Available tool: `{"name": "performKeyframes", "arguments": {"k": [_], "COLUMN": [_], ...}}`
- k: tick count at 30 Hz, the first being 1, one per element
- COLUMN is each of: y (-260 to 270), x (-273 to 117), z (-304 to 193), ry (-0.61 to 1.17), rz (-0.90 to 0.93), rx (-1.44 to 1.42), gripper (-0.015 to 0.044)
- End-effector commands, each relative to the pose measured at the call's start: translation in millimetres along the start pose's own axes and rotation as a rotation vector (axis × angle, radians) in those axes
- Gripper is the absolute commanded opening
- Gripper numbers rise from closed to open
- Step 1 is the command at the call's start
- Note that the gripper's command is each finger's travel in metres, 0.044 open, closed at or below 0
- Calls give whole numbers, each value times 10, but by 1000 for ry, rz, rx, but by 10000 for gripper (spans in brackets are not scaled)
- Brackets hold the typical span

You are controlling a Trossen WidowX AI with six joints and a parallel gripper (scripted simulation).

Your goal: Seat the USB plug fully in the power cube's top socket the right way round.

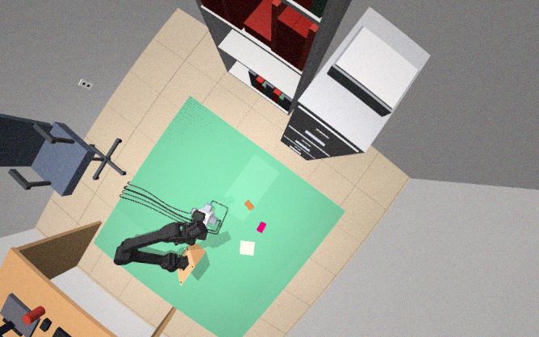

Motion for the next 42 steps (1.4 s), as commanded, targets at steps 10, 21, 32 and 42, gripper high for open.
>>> {"name": "performKeyframes", "arguments": {"k": [10, 21, 32, 42], "y": [3, 3, 4, 4], "x": [17, 31, 44, 56], "z": [4, 6, 9, 12], "ry": [2, 2, 2, 2], "rz": [3, 3, 3, 3], "rx": [7, 11, 15, 19], "gripper": [0, 0, 0, 0]}}
Point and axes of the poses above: the point midway between the two fingers, 35 mm back from their tips, its own x axis out along the fingers, its own y axis across the jaws, z = x × y, the point moved 5 cm from there along -x, back along the fingers, and after that the axes turned 4 degrees about -x, right-handed, at the moved point
